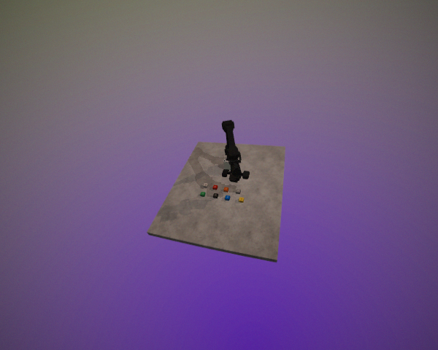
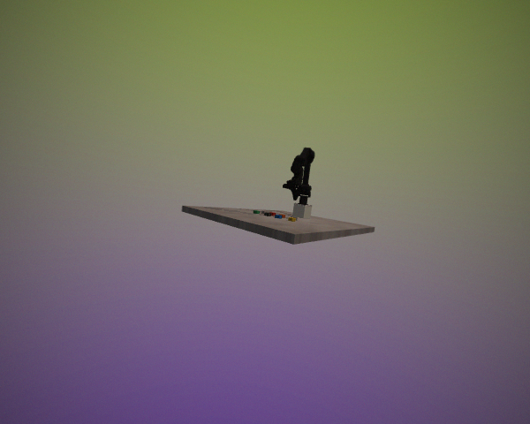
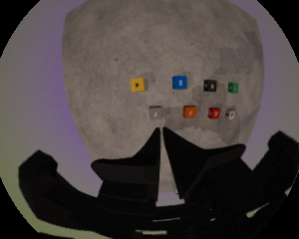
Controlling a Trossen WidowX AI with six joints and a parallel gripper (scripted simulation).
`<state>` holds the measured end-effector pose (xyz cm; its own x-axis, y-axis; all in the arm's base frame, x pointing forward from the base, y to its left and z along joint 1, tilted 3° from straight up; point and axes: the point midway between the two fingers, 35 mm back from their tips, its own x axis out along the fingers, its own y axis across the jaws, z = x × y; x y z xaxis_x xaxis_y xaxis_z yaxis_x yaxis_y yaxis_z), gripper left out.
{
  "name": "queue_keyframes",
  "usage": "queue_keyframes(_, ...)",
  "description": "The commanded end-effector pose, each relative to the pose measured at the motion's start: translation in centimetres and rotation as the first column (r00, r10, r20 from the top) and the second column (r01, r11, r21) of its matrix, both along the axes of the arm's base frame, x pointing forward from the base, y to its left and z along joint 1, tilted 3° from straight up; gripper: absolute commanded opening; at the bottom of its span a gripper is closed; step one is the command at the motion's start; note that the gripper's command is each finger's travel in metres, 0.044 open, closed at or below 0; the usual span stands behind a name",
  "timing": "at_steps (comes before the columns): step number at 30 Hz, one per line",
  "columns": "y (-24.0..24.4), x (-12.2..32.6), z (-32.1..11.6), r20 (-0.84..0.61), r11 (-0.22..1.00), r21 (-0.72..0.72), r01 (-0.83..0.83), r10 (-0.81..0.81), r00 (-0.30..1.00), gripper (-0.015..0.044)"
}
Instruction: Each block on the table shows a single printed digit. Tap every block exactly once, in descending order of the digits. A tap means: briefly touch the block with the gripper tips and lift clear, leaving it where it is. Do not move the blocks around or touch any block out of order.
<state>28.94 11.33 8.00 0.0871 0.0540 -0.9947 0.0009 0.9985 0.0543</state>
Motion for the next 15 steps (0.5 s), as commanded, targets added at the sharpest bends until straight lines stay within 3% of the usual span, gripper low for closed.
queue_keyframes(1,-1.1,-0.2,0.0,-0.02,1.0,-0.011,0.0,0.0,1.0,0.002)
queue_keyframes(8,-10.5,-0.1,-0.3,-0.022,1.0,-0.023,0.0,-0.001,1.0,0.002)
queue_keyframes(15,-19.0,-2.9,-0.8,-0.023,1.0,-0.03,0.0,-0.001,1.0,0.002)
